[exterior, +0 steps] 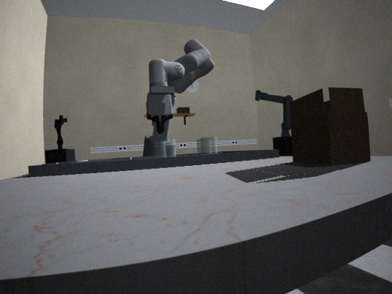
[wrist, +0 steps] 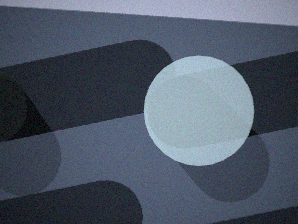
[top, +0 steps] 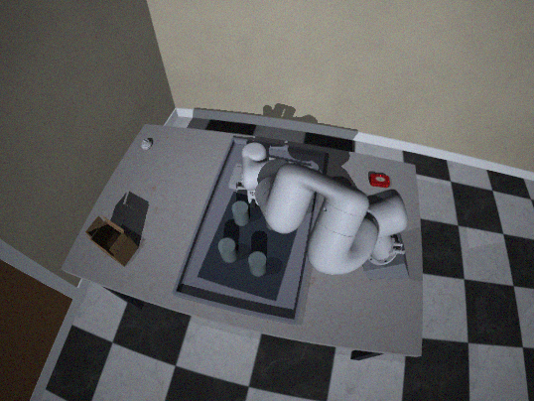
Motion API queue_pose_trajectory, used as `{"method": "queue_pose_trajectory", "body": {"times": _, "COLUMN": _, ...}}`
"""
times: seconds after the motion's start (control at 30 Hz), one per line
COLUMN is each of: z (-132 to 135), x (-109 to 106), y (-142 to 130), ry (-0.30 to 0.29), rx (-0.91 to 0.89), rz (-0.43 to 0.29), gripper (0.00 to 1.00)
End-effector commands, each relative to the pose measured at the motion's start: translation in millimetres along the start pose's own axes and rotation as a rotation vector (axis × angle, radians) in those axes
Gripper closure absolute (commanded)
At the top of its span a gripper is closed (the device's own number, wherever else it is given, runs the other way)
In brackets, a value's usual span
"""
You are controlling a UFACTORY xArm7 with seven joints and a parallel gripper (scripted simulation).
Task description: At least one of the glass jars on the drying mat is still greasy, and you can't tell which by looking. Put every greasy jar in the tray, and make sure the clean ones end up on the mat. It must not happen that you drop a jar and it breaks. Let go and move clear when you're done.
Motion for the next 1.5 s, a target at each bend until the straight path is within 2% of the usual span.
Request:
{"method": "queue_pose_trajectory", "body": {"times": 0.0, "z": 2, "x": 20, "y": 2, "ry": -0.002, "rx": 0.001, "rz": 0.003, "gripper": 1.00}}
{"method": "queue_pose_trajectory", "body": {"times": 0.17, "z": 2, "x": 44, "y": 2, "ry": -0.002, "rx": 0.001, "rz": 0.003, "gripper": 1.00}}
{"method": "queue_pose_trajectory", "body": {"times": 1.47, "z": 2, "x": 44, "y": -8, "ry": -0.002, "rx": 0.001, "rz": 0.003, "gripper": 1.00}}
Point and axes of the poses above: the point where the finger pads meet when closed, its own x axis out along the fingers, its own z axis across the jaws, y = z × x, the point moved 3 cm from there along -x, back along the fingers, and after that the axes turned 3 degrees about -x, right-handed, at the moved point
